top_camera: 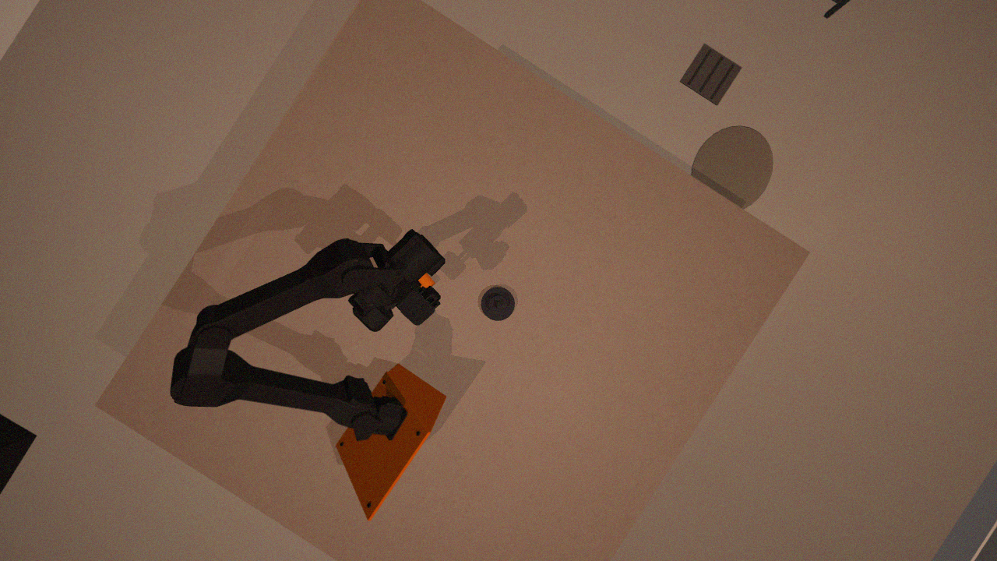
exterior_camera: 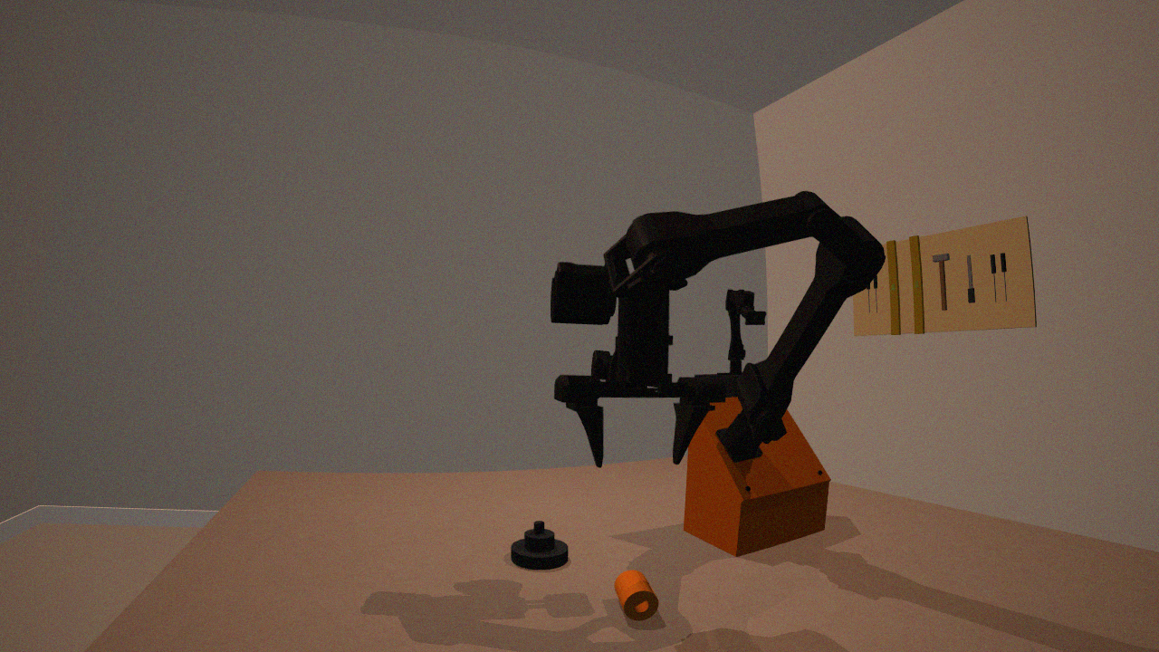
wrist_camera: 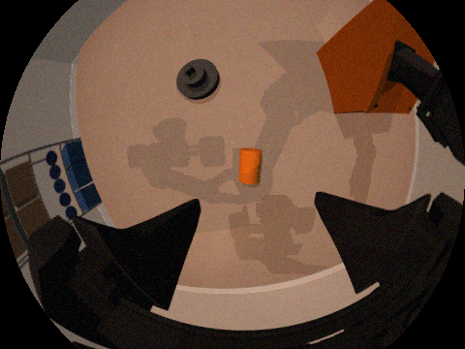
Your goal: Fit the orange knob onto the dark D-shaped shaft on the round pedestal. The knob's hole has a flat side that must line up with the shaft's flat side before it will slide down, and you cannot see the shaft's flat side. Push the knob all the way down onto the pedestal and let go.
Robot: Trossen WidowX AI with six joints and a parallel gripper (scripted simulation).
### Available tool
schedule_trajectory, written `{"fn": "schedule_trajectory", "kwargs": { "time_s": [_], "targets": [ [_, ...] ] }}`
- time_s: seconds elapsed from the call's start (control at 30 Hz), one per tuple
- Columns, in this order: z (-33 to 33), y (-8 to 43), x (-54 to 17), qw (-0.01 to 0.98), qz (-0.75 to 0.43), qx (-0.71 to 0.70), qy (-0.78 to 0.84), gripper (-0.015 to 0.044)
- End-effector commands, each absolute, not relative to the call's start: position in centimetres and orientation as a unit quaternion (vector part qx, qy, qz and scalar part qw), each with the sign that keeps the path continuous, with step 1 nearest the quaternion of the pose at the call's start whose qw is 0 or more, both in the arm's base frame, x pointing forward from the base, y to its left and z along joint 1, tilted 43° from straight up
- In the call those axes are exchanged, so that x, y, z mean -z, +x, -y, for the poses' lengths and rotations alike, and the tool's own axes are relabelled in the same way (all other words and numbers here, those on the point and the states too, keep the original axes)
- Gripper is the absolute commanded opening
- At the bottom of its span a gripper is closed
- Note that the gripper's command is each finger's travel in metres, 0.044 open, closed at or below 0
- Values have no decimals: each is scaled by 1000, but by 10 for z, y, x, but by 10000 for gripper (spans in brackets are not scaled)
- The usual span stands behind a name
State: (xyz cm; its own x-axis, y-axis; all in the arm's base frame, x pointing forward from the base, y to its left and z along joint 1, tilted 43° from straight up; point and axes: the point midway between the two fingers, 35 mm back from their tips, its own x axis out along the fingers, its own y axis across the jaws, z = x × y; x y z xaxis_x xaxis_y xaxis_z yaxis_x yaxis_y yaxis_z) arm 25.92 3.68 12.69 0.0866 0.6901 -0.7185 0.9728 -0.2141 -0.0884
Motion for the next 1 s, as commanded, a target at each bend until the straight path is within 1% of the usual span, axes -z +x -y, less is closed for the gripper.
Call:
{"fn": "schedule_trajectory", "kwargs": {
  "time_s": [0.0,0.2,0.4,0.97],
  "targets": [
    [-36,260,-127,180,-577,368,707,440],
    [-43,262,-118,181,-576,369,707,440],
    [-104,266,-58,179,-577,366,707,440],
    [-125,267,-37,179,-578,366,707,440]
  ]
}}
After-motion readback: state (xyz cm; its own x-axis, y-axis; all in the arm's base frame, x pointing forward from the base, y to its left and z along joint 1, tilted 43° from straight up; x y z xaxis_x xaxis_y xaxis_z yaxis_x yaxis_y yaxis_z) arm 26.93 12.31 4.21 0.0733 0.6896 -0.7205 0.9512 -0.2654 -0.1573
